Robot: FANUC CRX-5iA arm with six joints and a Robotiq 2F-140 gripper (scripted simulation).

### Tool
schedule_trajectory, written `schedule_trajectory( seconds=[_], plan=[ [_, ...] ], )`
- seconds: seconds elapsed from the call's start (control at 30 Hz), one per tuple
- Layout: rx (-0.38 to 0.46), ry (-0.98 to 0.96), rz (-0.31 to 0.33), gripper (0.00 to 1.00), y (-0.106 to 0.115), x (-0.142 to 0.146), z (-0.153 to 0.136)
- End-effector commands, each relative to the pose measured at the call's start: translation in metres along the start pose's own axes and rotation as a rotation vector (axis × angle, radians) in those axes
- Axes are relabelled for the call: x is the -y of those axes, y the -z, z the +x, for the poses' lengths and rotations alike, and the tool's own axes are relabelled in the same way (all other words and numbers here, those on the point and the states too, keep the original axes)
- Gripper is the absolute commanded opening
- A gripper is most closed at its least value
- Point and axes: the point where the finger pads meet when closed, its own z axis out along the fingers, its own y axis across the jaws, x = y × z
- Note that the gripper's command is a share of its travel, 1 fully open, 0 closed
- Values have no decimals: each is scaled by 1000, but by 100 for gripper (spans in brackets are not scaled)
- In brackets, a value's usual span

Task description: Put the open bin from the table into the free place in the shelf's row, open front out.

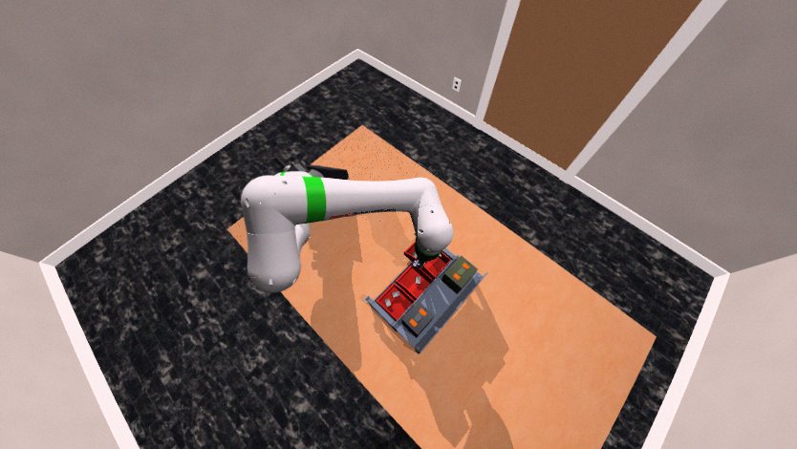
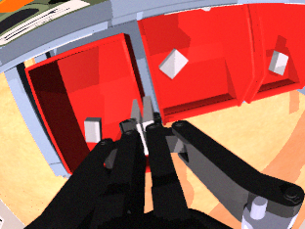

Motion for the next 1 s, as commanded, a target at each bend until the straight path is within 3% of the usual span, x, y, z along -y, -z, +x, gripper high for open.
schedule_trajectory(
  seconds=[0.0, 0.3, 0.33, 0.97],
  plan=[
    [0, 0, 0, 0, 0, 0, 0],
    [0, 0, 0, 0, 0, 0, 0],
    [0, 0, 0, 6, 0, 0, 0],
    [0, 0, 0, 6, 0, 0, 0]
  ],
)
